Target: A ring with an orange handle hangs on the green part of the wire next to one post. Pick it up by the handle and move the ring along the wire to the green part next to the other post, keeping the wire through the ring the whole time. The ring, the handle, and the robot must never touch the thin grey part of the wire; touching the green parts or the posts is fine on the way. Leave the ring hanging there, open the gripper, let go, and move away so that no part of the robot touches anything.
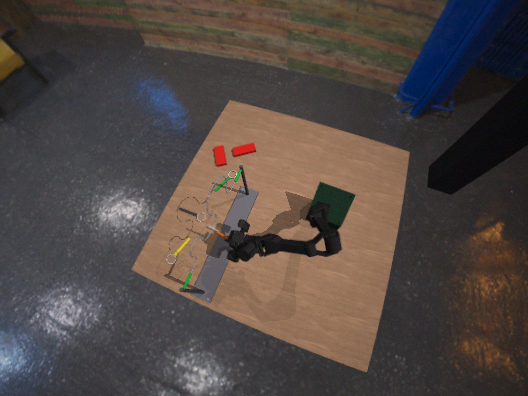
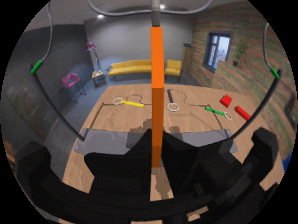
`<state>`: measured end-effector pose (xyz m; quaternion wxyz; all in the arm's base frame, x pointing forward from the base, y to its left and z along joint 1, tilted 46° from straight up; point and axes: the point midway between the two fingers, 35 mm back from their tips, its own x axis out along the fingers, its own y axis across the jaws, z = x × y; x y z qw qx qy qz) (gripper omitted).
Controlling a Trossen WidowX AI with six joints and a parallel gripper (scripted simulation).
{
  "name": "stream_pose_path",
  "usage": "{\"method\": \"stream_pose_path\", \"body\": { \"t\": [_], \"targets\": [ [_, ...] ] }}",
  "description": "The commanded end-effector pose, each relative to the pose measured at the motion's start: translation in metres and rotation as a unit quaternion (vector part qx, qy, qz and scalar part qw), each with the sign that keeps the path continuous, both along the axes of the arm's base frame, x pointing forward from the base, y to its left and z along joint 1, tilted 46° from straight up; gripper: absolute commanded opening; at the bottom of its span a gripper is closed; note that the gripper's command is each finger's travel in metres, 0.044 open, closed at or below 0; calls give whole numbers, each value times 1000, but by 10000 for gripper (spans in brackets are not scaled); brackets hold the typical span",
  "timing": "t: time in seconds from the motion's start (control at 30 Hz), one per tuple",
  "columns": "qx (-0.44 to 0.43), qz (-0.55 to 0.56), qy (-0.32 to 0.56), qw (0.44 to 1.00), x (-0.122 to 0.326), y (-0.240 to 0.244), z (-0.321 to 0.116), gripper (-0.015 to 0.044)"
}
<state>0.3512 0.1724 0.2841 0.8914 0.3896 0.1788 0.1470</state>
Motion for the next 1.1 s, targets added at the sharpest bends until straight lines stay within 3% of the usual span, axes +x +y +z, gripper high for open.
{"method": "stream_pose_path", "body": {
  "t": [0.0, 0.43, 1.07],
  "targets": [
    [-8, 0, 0, 1000, 0, -4, -4, -150],
    [-64, -3, 2, 998, 0, -22, -22, -150],
    [-243, -12, 8, 970, 0, -71, -49, -150]
  ]
}}
